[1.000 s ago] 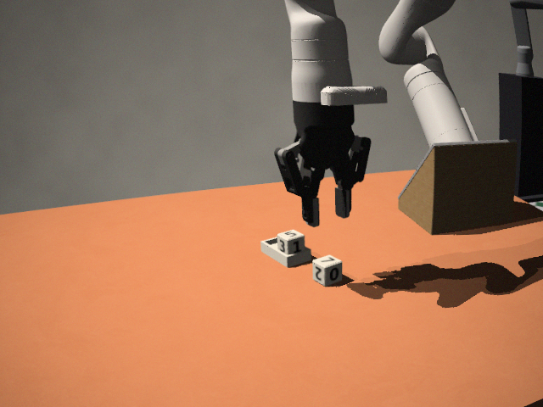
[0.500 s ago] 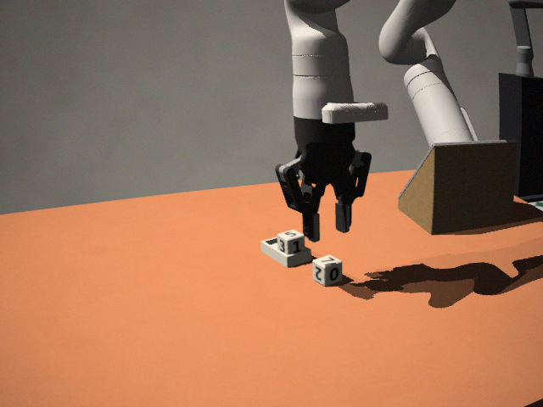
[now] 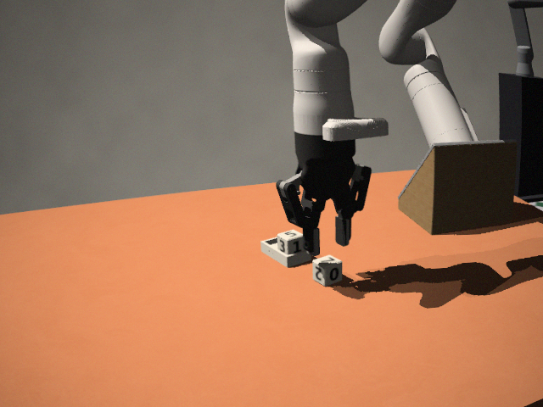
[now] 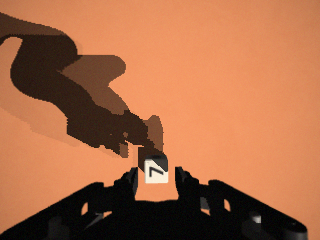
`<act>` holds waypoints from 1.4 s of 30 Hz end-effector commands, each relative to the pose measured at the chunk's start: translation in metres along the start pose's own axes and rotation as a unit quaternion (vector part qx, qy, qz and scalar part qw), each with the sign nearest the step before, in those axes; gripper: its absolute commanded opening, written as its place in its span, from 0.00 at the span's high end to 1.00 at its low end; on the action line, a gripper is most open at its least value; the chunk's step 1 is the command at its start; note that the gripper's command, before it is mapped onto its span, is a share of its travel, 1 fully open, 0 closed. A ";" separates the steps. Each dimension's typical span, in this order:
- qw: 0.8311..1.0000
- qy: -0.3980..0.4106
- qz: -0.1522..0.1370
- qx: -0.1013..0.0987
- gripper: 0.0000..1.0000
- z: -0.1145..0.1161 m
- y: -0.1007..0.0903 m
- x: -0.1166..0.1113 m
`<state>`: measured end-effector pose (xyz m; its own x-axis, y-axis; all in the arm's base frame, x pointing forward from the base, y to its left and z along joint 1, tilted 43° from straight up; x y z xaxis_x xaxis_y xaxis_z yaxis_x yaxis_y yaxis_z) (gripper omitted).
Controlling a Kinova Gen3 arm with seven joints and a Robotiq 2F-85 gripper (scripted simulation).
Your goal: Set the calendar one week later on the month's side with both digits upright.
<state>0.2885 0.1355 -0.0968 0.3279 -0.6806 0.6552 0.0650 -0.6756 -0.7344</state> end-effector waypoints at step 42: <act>1.000 0.001 -0.001 -0.001 0.54 0.000 0.007 0.001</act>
<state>0.2890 0.1290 -0.1015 0.3259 -0.6791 0.6577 0.0629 -0.6786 -0.7318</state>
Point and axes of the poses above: the point where the finger pads meet when closed, its own y axis out along the fingers, its own z axis across the jaws, x = y × z, the point moved 5 cm from there along -y, back along the fingers, and after that the axes turned 5 degrees about y, right-handed, at the moved point
